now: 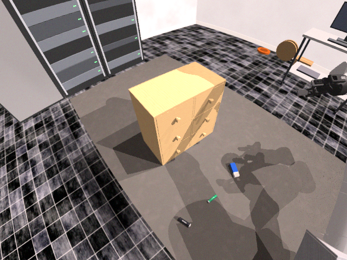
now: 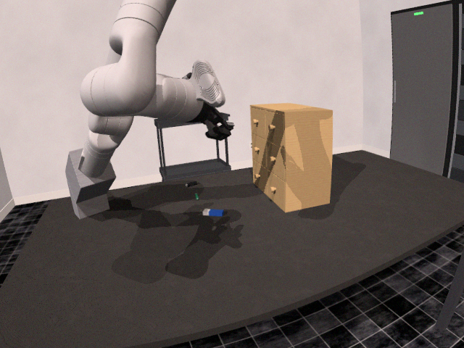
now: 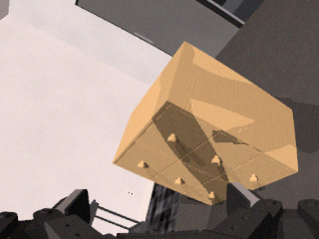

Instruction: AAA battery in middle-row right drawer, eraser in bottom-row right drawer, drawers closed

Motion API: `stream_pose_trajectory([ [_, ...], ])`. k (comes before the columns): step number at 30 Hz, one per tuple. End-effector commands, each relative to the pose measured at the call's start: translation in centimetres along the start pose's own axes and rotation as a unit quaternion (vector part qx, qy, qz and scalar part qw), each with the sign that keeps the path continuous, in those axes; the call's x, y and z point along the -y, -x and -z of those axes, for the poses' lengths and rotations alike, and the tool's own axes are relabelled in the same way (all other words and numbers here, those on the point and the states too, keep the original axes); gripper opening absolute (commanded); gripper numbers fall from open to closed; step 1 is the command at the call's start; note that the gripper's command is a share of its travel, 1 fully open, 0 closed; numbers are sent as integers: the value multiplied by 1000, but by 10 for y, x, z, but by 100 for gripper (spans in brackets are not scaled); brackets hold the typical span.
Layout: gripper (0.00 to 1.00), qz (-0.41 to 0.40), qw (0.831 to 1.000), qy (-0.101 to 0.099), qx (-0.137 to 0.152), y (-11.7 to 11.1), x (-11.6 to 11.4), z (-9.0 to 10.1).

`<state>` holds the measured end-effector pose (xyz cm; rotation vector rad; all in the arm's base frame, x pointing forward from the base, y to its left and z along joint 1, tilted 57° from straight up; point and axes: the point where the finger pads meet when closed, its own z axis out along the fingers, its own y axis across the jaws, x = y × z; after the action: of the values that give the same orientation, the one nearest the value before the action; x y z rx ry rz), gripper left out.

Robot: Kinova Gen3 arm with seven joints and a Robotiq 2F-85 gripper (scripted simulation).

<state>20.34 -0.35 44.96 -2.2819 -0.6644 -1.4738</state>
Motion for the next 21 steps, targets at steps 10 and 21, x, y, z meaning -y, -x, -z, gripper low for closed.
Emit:
stream_pose_trajectory([
  [10, 100, 249, 943, 5, 220, 5, 76, -52],
  [21, 100, 438, 800, 26, 410, 37, 123, -101],
])
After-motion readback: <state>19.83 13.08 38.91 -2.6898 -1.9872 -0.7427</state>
